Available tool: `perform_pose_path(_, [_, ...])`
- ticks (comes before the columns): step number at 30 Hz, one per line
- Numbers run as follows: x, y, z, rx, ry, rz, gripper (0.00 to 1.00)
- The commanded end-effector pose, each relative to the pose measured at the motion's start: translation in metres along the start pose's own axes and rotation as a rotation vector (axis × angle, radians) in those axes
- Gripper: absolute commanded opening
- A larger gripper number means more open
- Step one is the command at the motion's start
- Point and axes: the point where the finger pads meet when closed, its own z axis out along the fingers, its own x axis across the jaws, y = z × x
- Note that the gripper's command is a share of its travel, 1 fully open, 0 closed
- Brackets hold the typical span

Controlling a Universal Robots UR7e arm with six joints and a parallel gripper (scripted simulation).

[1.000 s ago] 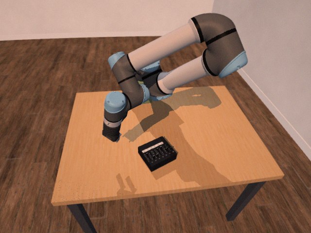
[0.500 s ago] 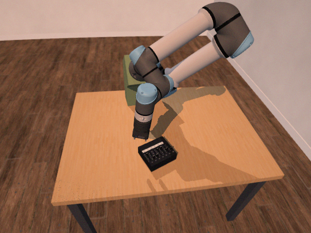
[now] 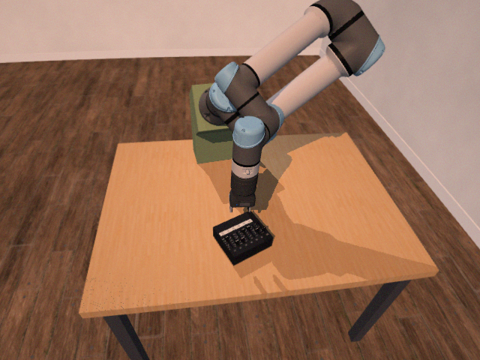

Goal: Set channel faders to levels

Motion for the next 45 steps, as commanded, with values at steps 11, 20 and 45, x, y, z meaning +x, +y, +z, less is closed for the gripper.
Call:
perform_pose_path(11, [0.014, -0.003, -0.004, -0.016, 0.018, -0.041, 1.0])
perform_pose_path(20, [0.014, -0.003, -0.004, -0.016, 0.018, -0.041, 1.0])
perform_pose_path(45, [0.004, 0.027, 0.032, -0.116, 0.024, -0.241, 1.0])
